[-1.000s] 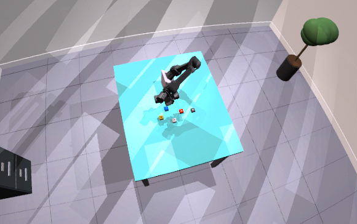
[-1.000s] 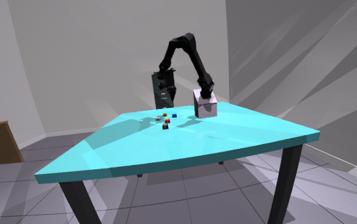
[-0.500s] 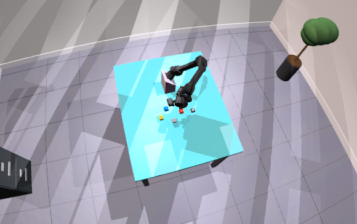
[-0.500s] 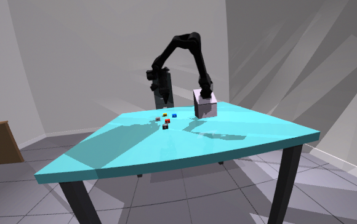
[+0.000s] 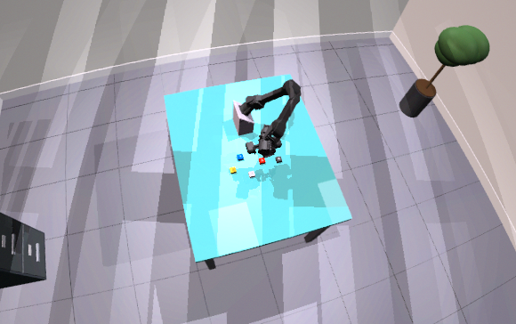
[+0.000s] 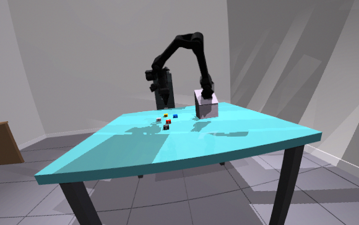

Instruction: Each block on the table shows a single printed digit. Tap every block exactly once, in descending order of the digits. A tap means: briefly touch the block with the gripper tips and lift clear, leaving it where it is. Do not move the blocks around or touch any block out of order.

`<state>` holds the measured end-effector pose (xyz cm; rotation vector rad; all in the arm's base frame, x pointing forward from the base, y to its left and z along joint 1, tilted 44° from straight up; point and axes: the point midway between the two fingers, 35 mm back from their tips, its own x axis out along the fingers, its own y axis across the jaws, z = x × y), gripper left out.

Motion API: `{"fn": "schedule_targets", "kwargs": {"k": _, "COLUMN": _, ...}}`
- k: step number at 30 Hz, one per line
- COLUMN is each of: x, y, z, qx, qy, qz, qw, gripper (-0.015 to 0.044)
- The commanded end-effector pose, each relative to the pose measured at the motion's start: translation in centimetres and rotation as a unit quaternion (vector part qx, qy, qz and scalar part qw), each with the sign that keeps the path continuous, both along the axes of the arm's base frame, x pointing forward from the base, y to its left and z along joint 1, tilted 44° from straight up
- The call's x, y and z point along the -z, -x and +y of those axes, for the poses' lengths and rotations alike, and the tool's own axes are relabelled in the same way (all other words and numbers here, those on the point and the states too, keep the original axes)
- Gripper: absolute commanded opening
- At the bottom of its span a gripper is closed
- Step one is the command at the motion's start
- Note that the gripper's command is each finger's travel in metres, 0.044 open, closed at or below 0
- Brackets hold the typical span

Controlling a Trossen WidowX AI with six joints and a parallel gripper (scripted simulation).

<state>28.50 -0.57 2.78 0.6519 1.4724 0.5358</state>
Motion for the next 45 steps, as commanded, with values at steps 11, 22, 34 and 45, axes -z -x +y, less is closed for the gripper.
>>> {"fn": "schedule_targets", "kwargs": {"k": 11, "x": -4.8, "y": -2.4, "z": 4.5, "qx": 0.003, "qy": 0.002, "qz": -0.003, "qw": 1.0, "gripper": 0.04}}
{"fn": "schedule_targets", "kwargs": {"k": 22, "x": -8.3, "y": -3.0, "z": 8.2, "qx": 0.002, "qy": -0.004, "qz": -0.004, "qw": 1.0, "gripper": 0.04}}
{"fn": "schedule_targets", "kwargs": {"k": 34, "x": -8.3, "y": -3.0, "z": 8.2, "qx": 0.002, "qy": -0.004, "qz": -0.004, "qw": 1.0, "gripper": 0.04}}
{"fn": "schedule_targets", "kwargs": {"k": 45, "x": -1.4, "y": -6.6, "z": 0.3, "qx": 0.003, "qy": 0.006, "qz": -0.004, "qw": 1.0, "gripper": 0.04}}
